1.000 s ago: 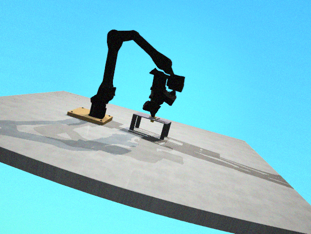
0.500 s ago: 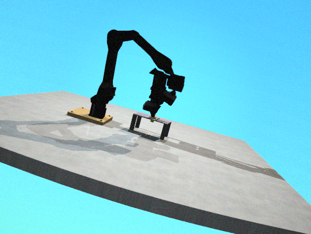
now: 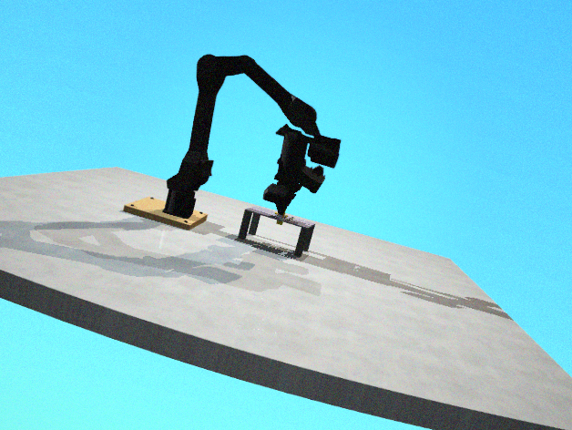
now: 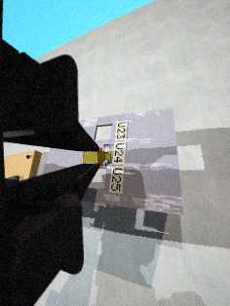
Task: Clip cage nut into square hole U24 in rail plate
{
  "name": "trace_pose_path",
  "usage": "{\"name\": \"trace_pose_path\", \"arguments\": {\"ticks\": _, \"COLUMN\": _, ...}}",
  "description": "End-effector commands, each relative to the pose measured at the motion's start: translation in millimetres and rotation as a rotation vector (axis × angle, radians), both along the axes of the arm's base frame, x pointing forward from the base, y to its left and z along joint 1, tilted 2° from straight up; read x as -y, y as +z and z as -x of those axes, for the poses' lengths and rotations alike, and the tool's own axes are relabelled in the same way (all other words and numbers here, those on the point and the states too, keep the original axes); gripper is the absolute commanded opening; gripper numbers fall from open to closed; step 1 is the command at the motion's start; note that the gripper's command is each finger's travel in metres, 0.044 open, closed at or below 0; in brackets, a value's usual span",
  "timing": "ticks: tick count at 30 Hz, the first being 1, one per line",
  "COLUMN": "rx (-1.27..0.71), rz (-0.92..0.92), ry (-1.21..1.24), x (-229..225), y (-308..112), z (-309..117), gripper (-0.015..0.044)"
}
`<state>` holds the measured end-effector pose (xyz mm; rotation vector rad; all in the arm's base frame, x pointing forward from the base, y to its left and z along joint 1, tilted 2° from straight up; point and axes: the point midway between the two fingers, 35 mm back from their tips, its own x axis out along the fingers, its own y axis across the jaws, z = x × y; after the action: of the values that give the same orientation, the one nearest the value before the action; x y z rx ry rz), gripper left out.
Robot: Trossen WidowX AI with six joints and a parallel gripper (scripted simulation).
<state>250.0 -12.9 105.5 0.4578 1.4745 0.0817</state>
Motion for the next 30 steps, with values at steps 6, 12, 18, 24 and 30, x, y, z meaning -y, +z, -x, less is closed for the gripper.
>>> {"name": "trace_pose_path", "arguments": {"ticks": 6, "rx": 0.0, "rz": 0.014, "ry": -0.005, "x": -0.4, "y": 1.6, "z": -0.1, "gripper": 0.0037}}
{"name": "trace_pose_path", "arguments": {"ticks": 12, "rx": -0.003, "rz": 0.027, "ry": -0.005, "x": -1.2, "y": 2.1, "z": -0.2, "gripper": 0.0037}}
{"name": "trace_pose_path", "arguments": {"ticks": 18, "rx": -0.007, "rz": 0.039, "ry": -0.006, "x": -1.7, "y": 2.3, "z": -0.4, "gripper": 0.0037}}
{"name": "trace_pose_path", "arguments": {"ticks": 24, "rx": -0.011, "rz": 0.057, "ry": -0.006, "x": -2.6, "y": 2.5, "z": -0.5, "gripper": 0.0037}}
{"name": "trace_pose_path", "arguments": {"ticks": 30, "rx": -0.014, "rz": 0.068, "ry": -0.007, "x": -3.1, "y": 2.6, "z": -0.6, "gripper": 0.0037}}
